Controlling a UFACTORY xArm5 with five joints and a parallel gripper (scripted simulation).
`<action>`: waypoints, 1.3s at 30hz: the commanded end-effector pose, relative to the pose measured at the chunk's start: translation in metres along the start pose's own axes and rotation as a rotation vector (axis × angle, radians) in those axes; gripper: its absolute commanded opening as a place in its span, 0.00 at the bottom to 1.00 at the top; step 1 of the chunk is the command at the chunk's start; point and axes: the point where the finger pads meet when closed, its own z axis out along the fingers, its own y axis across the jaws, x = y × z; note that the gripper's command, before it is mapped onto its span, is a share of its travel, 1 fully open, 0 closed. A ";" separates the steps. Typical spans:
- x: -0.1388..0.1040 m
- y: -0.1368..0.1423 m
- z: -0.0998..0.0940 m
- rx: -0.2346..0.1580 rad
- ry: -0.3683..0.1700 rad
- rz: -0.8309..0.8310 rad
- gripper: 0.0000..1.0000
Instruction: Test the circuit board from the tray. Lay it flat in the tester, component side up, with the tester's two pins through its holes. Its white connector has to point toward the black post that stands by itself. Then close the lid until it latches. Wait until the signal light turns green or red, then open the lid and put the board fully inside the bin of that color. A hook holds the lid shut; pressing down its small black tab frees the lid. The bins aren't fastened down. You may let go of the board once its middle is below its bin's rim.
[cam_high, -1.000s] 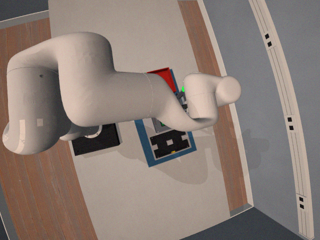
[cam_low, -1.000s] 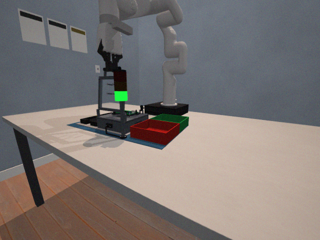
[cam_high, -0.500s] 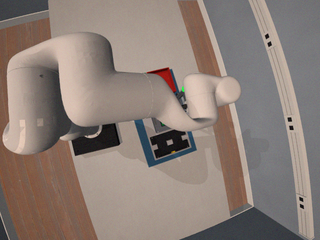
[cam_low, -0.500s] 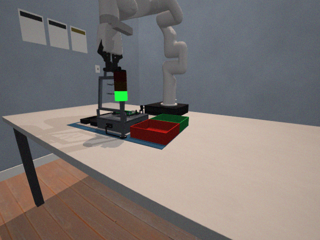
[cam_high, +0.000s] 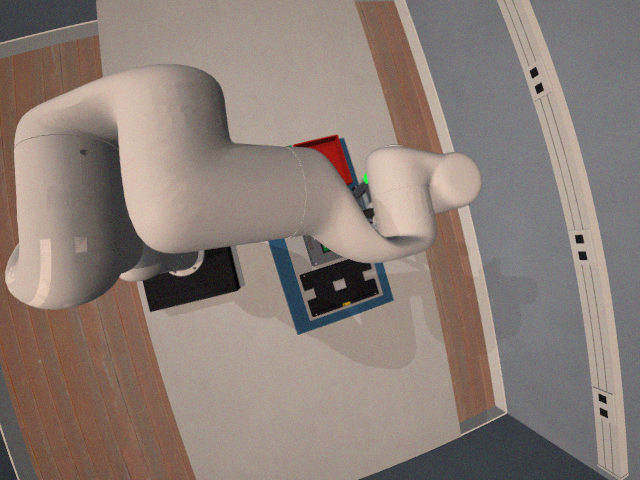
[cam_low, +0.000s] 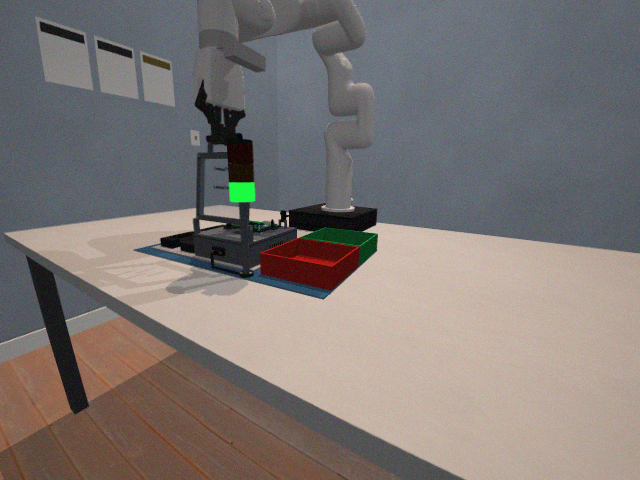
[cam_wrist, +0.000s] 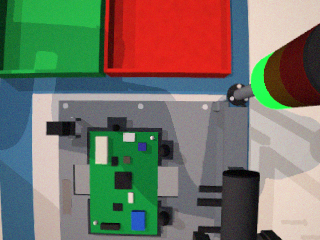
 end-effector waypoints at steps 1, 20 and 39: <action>0.000 0.001 -0.002 -0.004 0.000 0.000 0.28; 0.000 0.001 -0.002 -0.004 0.000 0.000 0.00; 0.000 0.001 -0.002 -0.004 0.000 0.000 0.00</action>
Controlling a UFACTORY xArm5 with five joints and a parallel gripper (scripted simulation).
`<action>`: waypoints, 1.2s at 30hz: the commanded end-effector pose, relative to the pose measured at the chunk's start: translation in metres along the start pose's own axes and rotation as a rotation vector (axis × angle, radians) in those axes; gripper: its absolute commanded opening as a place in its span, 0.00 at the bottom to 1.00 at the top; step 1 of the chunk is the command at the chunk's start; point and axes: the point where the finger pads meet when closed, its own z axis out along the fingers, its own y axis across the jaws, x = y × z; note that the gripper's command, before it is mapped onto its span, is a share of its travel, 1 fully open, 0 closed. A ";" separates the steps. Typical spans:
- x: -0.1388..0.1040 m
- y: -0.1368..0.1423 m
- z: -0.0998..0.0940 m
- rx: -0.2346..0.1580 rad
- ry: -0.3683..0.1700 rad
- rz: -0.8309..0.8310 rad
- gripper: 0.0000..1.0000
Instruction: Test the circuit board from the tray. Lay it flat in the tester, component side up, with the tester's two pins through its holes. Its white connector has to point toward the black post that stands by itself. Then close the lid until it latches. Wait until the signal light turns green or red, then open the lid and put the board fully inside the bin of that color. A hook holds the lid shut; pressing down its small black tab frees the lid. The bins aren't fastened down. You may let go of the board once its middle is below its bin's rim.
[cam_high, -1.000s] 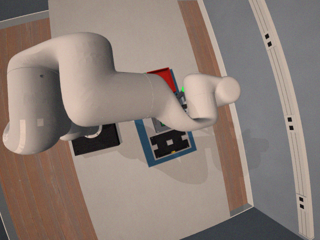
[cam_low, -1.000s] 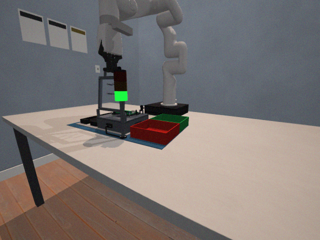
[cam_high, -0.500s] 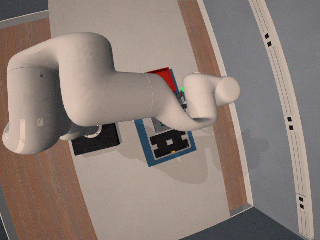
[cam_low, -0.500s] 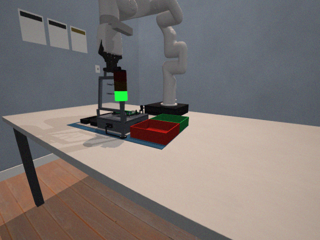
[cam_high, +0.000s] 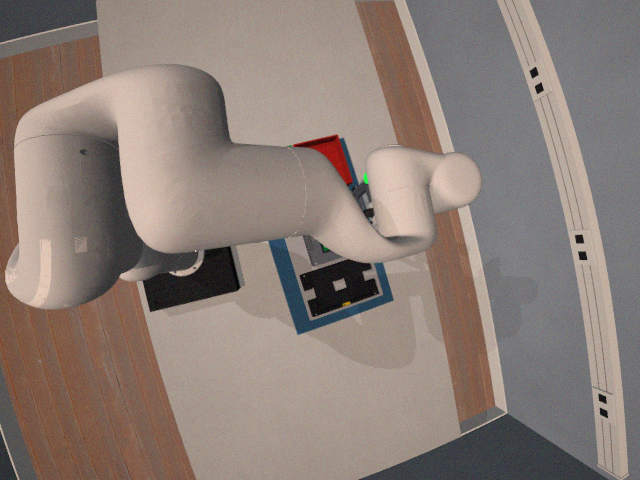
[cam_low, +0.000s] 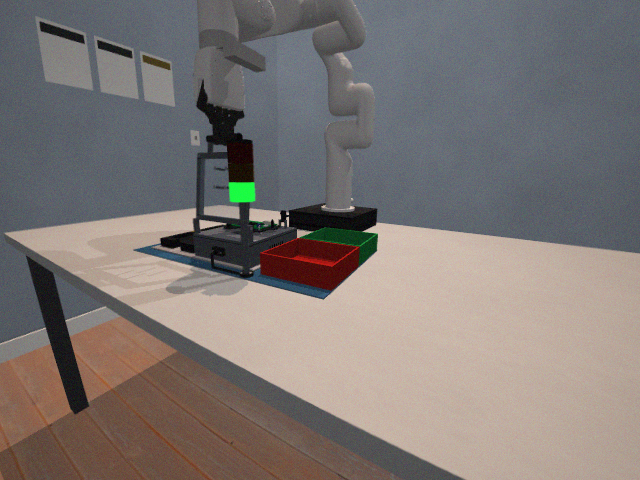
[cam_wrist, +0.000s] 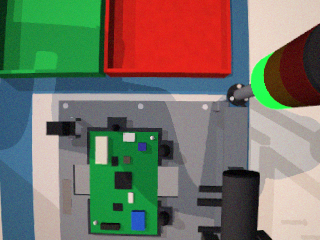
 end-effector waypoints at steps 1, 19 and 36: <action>0.000 0.001 -0.002 -0.004 0.000 0.000 0.00; 0.000 0.029 -0.005 -0.004 0.000 0.000 0.00; 0.000 0.057 -0.003 -0.004 0.000 0.000 0.00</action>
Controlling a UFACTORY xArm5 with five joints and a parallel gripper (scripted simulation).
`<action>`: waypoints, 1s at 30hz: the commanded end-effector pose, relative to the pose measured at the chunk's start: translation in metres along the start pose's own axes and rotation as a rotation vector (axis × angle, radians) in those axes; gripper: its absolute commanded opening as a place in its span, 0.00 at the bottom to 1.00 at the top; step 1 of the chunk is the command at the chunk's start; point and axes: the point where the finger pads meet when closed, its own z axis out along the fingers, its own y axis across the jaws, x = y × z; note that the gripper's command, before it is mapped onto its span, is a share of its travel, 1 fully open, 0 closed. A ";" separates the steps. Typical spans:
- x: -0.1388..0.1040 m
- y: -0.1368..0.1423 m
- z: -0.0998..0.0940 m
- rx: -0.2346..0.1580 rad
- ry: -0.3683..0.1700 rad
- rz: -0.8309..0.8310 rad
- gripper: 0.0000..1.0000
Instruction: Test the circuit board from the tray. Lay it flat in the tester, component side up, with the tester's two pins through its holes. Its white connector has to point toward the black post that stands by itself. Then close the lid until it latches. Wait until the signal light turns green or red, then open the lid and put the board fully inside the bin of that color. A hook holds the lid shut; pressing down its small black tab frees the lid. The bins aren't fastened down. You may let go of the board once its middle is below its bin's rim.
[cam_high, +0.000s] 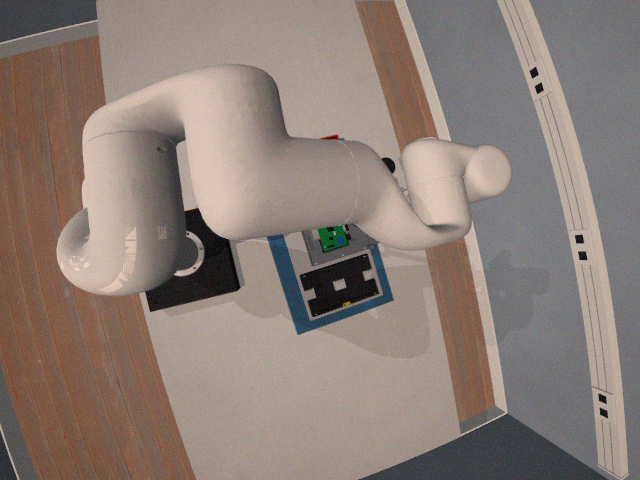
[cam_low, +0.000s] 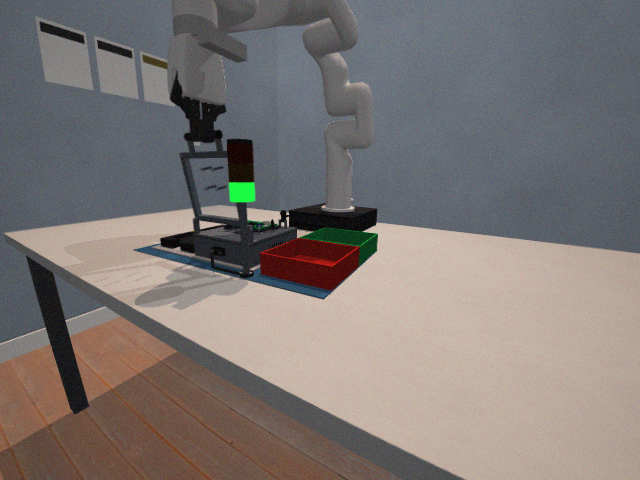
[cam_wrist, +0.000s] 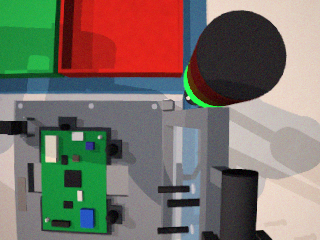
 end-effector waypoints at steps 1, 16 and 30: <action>0.000 0.002 -0.002 -0.004 0.000 0.000 0.00; 0.000 0.002 -0.002 -0.004 0.000 0.000 0.52; 0.000 0.002 -0.002 -0.004 0.000 0.000 0.52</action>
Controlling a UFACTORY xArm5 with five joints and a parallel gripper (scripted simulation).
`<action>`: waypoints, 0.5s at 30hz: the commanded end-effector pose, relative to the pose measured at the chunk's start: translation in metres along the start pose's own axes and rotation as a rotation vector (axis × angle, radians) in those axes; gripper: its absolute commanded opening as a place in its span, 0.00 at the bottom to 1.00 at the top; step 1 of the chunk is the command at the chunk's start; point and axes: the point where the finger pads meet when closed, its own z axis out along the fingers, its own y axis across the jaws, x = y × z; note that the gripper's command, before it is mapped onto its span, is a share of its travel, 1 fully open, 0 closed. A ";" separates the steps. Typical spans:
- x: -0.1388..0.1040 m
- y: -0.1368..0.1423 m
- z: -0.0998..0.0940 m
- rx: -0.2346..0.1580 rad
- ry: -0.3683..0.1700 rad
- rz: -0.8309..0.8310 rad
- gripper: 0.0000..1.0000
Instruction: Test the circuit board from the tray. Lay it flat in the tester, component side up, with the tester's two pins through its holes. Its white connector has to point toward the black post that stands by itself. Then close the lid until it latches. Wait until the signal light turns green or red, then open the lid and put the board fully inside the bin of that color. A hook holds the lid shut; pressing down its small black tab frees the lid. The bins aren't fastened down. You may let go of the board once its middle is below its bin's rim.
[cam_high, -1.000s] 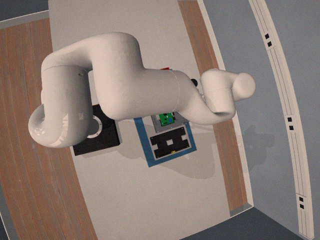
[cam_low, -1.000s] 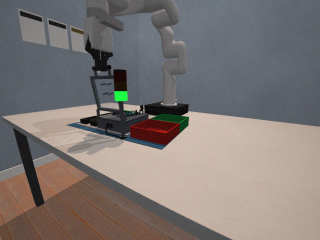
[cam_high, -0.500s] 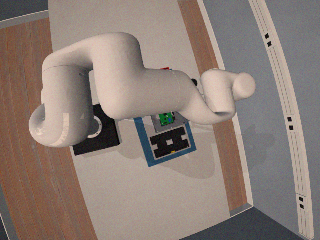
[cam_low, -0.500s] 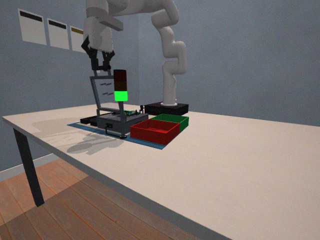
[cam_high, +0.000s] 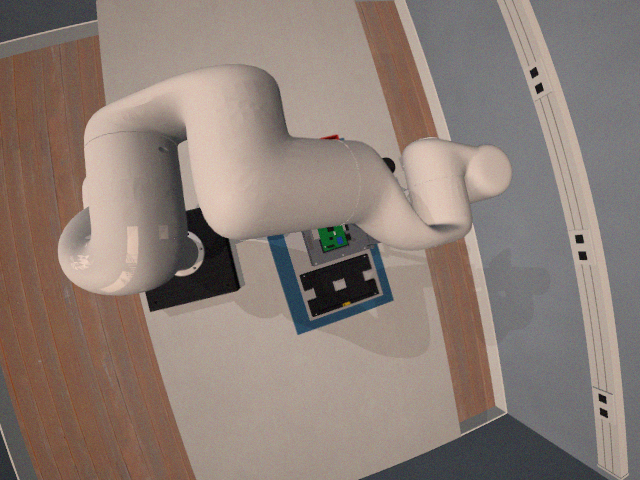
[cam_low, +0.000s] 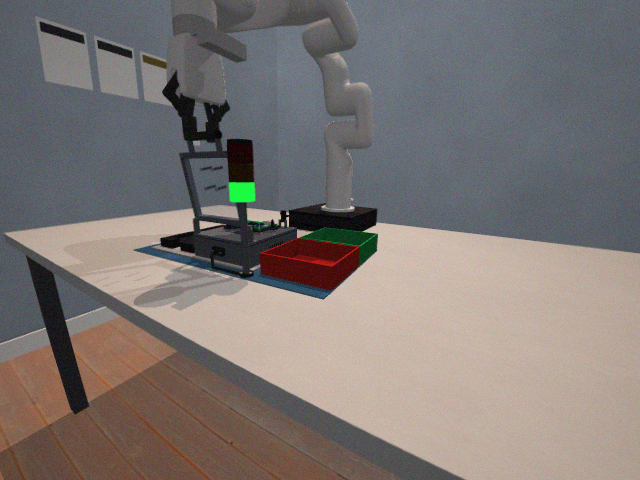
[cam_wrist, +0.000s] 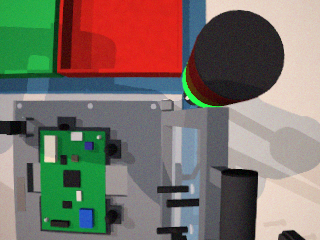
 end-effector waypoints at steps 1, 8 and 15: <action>0.000 0.001 -0.002 -0.005 0.000 0.000 0.52; 0.000 0.001 -0.002 -0.005 0.000 0.000 0.52; 0.000 0.001 -0.003 -0.005 0.000 0.000 0.52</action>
